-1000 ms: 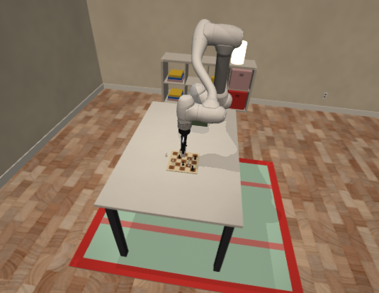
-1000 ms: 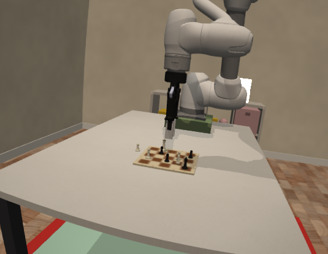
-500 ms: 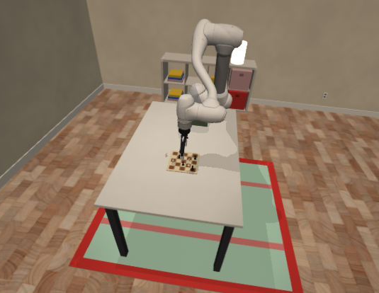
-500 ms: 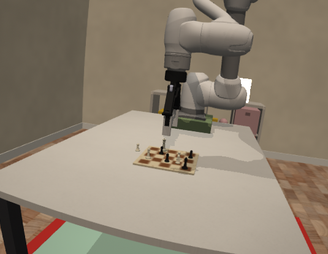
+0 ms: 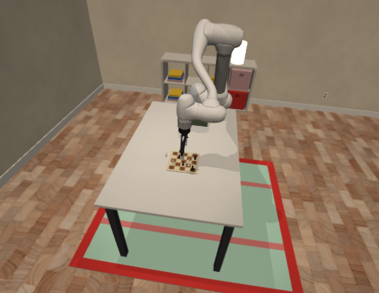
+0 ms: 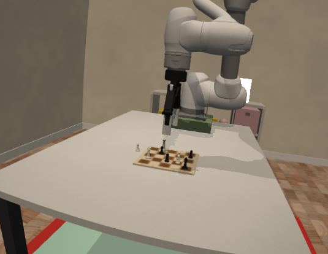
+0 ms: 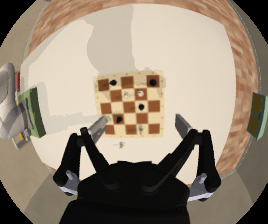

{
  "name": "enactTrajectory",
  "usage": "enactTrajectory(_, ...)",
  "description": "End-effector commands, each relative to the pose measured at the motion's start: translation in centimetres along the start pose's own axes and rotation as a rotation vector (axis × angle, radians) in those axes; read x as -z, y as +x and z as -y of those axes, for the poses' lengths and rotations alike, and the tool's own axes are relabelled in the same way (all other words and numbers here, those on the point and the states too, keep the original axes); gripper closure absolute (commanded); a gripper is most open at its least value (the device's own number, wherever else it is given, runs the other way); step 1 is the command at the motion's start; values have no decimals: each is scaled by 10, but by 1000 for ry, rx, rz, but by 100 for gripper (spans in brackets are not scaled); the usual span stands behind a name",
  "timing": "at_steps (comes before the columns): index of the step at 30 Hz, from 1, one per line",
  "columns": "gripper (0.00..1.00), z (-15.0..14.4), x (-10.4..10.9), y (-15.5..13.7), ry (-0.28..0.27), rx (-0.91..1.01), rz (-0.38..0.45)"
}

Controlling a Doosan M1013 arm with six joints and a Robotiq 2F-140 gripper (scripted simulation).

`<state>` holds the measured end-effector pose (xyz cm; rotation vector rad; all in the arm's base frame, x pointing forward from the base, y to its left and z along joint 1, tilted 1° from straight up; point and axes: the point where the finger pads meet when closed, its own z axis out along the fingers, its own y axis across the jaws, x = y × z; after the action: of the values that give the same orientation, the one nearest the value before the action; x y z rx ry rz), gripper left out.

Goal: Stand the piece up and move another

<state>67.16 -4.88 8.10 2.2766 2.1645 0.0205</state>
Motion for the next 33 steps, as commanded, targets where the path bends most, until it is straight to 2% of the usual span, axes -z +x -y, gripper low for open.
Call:
enactTrajectory(1,0,0,6,0,0,0,0)
enactTrajectory(9,0,0,34,0,0,0,0)
enactTrajectory(11,0,0,34,0,0,0,0)
enactTrajectory(19,0,0,58,0,0,0,0)
enactTrajectory(33,0,0,62,0,0,0,0)
